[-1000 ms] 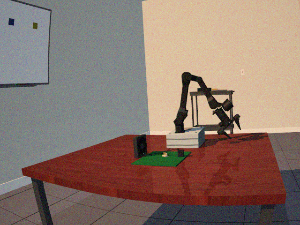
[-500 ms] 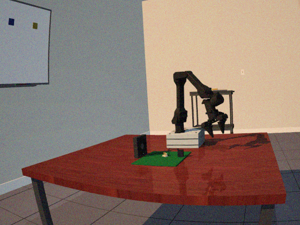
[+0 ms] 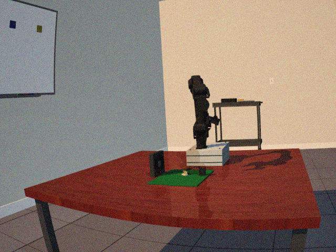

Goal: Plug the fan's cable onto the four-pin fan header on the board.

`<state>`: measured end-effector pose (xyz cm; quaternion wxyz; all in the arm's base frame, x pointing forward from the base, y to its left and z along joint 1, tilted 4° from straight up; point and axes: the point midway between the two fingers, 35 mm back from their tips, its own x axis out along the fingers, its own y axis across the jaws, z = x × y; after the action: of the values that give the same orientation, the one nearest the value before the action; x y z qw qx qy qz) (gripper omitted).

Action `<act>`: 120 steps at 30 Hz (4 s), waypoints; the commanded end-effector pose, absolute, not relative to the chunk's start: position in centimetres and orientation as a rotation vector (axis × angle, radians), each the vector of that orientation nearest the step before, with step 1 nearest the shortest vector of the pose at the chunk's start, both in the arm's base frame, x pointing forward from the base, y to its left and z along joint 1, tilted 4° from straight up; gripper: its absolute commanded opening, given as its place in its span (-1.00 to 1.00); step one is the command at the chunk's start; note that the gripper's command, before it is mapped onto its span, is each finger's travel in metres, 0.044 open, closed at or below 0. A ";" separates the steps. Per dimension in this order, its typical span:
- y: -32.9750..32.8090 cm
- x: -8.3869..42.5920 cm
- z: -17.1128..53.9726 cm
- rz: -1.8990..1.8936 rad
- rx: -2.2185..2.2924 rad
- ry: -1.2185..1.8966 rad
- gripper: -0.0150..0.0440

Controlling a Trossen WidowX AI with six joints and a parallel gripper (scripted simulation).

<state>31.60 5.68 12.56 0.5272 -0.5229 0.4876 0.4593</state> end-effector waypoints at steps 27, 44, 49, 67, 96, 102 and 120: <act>4.9 32.4 1.6 1.086 -1.227 1.192 1.00; 4.9 32.6 -1.2 1.086 -1.227 1.192 1.00; 4.8 32.6 -2.0 1.086 -1.227 1.193 1.00; 4.9 32.7 -1.9 1.080 -1.223 1.191 -0.07; 0.5 31.9 3.1 0.847 -0.975 1.314 -0.49; -2.2 31.3 3.1 0.692 -0.813 1.374 -0.49; -4.7 30.8 3.2 0.517 -0.629 1.425 -0.49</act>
<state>30.57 -4.93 3.10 0.6794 -0.2857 0.6344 0.2330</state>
